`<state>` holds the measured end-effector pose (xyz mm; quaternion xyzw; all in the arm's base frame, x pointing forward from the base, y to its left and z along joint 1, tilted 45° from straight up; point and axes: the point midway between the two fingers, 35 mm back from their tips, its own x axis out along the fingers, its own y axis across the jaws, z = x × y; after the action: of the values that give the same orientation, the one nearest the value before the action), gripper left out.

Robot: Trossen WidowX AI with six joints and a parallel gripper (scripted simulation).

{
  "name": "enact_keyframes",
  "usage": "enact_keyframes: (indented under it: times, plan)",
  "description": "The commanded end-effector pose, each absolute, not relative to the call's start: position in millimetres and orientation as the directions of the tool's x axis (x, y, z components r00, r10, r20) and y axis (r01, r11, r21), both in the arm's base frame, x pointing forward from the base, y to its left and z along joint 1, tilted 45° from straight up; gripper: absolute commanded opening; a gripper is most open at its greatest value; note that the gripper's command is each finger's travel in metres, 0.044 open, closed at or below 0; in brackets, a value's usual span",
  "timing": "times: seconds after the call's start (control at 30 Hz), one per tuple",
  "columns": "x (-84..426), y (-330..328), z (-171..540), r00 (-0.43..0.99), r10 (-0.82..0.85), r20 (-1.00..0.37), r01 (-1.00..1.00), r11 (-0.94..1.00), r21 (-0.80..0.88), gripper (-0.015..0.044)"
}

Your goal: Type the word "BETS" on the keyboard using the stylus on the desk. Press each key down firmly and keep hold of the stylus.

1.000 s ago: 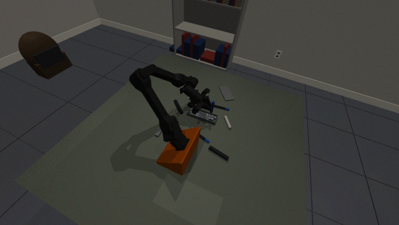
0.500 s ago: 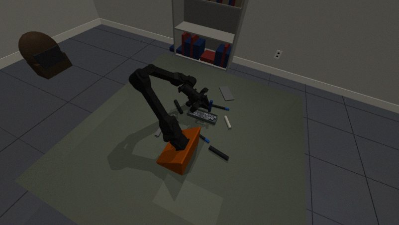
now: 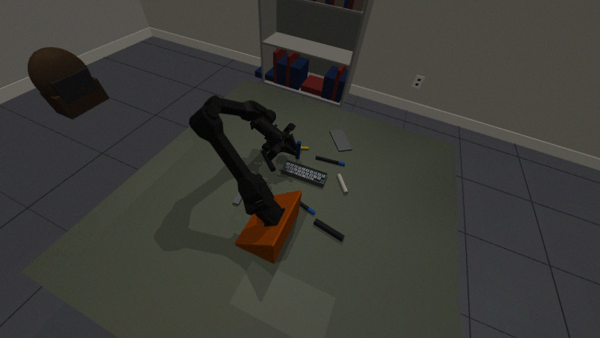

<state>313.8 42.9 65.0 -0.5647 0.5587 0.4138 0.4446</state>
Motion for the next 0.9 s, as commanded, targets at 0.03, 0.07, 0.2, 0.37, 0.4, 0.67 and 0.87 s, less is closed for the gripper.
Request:
enact_keyframes:
  times: [0.03,0.07,0.2,0.37,0.4,0.67,0.87]
  plan:
    - [312.0,64.7,91.7,0.043,-0.258,-0.965,-0.999,0.02,-0.05,0.0]
    - [311.5,66.6,94.0,0.043,-0.258,-0.965,-0.999,0.02,-0.05,0.0]
    - [311.4,67.3,94.8,0.043,-0.258,-0.965,-0.999,0.02,-0.05,0.0]
    - [311.4,67.3,94.8,0.043,-0.258,-0.965,-0.999,0.02,-0.05,0.0]
    - [311.4,67.3,94.8,0.043,-0.258,-0.965,-0.999,0.02,-0.05,0.0]
    - [313.3,81.3,80.7,0.043,-0.257,-0.965,-0.999,0.02,-0.05,0.0]
    - [313.3,81.3,80.7,0.043,-0.257,-0.965,-0.999,0.02,-0.05,0.0]
